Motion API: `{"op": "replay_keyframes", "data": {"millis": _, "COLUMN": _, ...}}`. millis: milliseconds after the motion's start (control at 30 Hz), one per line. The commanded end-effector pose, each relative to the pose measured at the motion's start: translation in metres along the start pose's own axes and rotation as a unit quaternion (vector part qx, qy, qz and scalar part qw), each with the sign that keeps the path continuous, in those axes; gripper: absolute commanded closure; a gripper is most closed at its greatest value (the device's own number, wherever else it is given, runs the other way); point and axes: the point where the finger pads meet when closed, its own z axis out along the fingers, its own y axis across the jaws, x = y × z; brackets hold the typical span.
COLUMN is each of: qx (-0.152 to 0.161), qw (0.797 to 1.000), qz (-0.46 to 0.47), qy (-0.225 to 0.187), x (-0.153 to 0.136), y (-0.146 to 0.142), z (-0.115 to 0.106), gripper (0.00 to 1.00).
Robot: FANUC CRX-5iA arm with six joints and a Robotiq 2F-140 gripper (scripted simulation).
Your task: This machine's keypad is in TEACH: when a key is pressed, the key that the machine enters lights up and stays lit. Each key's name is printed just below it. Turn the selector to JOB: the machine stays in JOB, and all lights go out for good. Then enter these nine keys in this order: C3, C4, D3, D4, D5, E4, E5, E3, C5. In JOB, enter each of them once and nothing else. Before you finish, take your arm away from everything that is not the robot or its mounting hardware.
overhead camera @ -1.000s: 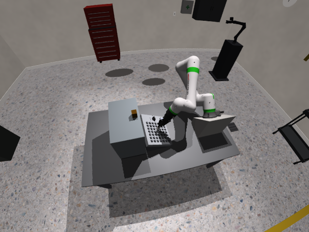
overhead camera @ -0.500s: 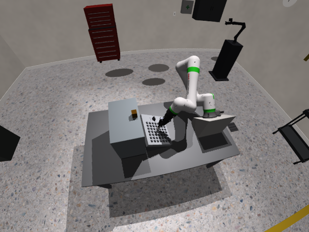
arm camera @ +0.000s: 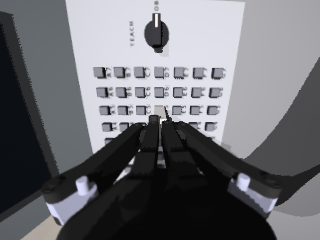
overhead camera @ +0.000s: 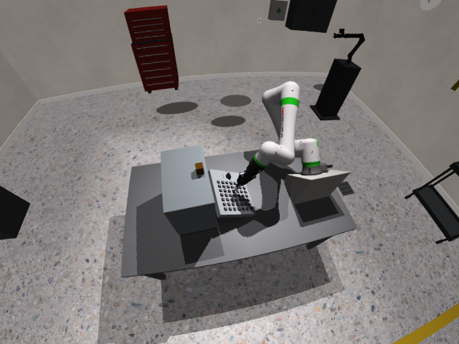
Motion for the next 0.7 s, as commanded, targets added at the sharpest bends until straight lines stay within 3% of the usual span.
{"op": "replay_keyframes", "data": {"millis": 0, "qx": 0.000, "qw": 1.000, "qz": 0.000, "qy": 0.000, "x": 0.000, "y": 0.000, "z": -0.004, "gripper": 1.00}}
{"op": "replay_keyframes", "data": {"millis": 500, "qx": 0.000, "qw": 1.000, "qz": 0.000, "qy": 0.000, "x": 0.001, "y": 0.000, "z": -0.011, "gripper": 1.00}}
{"op": "replay_keyframes", "data": {"millis": 667, "qx": 0.000, "qw": 1.000, "qz": 0.000, "qy": 0.000, "x": 0.015, "y": 0.000, "z": -0.011, "gripper": 1.00}}
